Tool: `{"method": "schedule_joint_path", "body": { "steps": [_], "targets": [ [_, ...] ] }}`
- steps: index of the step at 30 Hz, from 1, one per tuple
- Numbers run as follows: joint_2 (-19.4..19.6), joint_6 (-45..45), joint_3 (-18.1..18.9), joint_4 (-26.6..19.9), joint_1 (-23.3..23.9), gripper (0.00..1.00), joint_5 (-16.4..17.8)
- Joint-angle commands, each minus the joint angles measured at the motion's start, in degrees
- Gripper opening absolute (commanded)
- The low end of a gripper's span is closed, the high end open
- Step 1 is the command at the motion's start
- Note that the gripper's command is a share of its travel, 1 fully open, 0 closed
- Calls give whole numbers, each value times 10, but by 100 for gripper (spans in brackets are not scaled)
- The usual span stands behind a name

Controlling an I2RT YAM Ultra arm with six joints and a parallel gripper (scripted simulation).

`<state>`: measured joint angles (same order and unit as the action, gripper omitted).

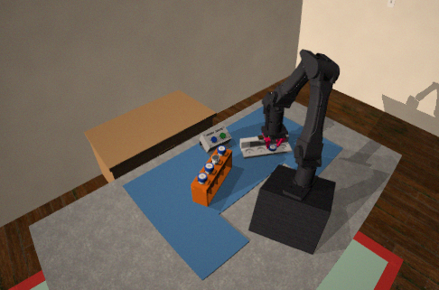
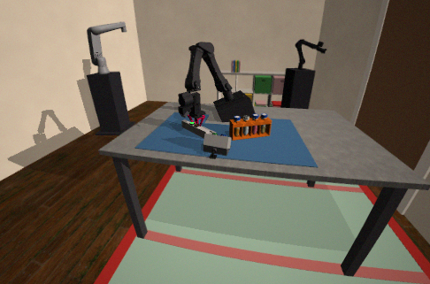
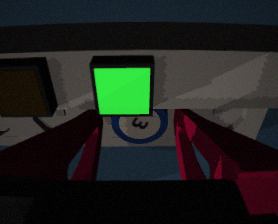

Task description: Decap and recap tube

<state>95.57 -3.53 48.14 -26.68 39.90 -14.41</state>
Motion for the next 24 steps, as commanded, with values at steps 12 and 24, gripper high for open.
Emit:
{"method": "schedule_joint_path", "body": {
  "steps": [12, 24],
  "targets": [
    [-6, 3, -5, 5, 0, 47, 1],
    [-8, 3, -7, 6, 1, 0, 1]
  ]
}}
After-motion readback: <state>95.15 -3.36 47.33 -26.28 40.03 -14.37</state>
